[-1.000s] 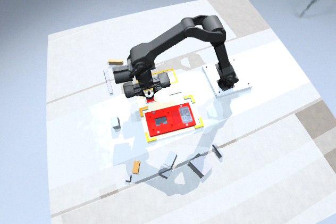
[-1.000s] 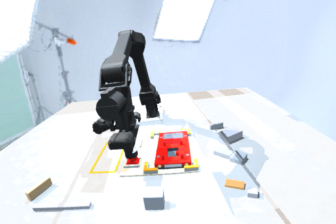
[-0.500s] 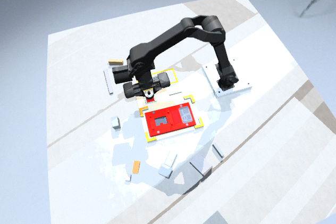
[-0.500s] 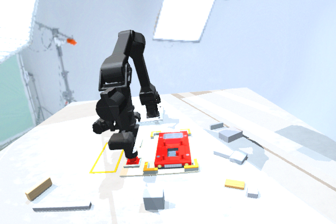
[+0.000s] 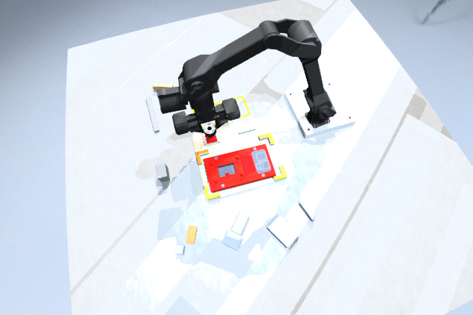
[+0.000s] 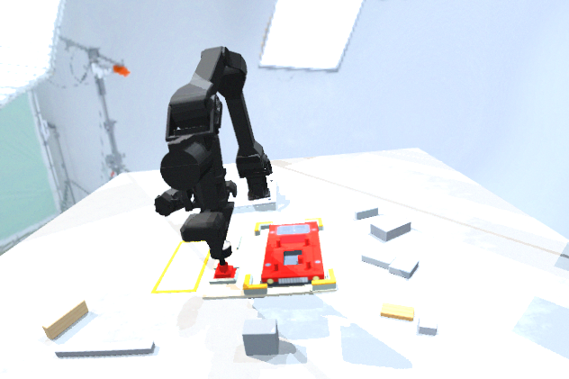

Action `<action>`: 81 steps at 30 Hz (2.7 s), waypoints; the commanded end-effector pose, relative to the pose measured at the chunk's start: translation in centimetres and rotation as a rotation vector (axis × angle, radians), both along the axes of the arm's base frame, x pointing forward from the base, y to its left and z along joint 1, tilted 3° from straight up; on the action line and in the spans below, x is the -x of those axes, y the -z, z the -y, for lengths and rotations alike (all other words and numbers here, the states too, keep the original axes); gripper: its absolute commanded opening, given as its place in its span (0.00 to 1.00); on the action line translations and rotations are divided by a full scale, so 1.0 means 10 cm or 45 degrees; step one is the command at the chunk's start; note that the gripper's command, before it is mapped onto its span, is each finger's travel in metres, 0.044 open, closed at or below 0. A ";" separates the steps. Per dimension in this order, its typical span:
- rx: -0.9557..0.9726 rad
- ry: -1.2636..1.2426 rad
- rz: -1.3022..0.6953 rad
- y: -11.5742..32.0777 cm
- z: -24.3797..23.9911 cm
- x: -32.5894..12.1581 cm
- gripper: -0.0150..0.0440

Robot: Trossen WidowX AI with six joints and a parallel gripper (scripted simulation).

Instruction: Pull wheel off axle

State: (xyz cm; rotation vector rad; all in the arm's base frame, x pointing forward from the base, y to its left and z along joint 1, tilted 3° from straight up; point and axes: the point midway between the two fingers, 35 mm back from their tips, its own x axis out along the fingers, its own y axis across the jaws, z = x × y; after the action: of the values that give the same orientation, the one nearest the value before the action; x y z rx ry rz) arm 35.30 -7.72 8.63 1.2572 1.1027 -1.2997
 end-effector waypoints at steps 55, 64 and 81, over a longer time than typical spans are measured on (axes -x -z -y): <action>0.008 -0.003 0.013 -0.51 0.71 0.57 0.25; 0.010 -0.003 0.015 -0.45 0.82 0.67 0.25; 0.010 -0.003 0.015 0.28 0.87 0.63 0.25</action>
State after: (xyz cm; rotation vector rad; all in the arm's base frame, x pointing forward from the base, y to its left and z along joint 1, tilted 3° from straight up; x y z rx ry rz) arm 29.12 -16.51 7.69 1.2574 1.0720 -1.2943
